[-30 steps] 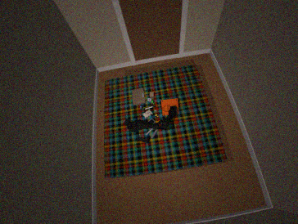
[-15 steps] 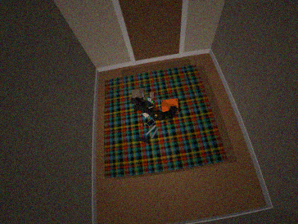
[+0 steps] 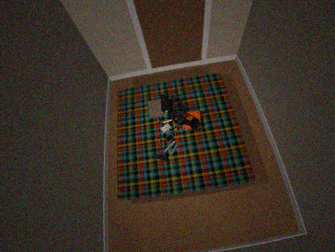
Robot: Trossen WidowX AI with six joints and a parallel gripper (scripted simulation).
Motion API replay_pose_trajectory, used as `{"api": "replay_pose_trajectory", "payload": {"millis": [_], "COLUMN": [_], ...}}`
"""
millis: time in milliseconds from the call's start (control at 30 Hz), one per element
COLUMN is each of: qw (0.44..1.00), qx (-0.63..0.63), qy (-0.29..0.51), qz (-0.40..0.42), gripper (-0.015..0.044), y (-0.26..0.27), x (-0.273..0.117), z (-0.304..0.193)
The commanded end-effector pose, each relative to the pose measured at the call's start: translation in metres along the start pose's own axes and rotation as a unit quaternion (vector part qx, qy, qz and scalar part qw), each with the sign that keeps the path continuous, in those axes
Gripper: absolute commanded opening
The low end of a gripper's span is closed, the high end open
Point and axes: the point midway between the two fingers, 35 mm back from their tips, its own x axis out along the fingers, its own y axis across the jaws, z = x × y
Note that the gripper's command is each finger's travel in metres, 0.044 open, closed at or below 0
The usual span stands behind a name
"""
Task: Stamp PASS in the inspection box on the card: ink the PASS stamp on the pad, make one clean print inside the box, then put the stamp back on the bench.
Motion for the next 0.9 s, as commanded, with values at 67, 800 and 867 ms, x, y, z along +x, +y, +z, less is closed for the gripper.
{"api": "replay_pose_trajectory", "payload": {"millis": [67, 800, 867], "qw": [1.0, 1.0, 1.0], "qx": [0.0, 0.0, 0.0], "qy": [0.004, 0.004, 0.004], "qz": [0.008, 0.008, 0.008], "gripper": [0.0229, 0.0229, 0.0229], "y": [0.002, 0.002, 0.002], "x": [0.007, 0.043, 0.046], "z": [-0.003, -0.002, -0.002]}}
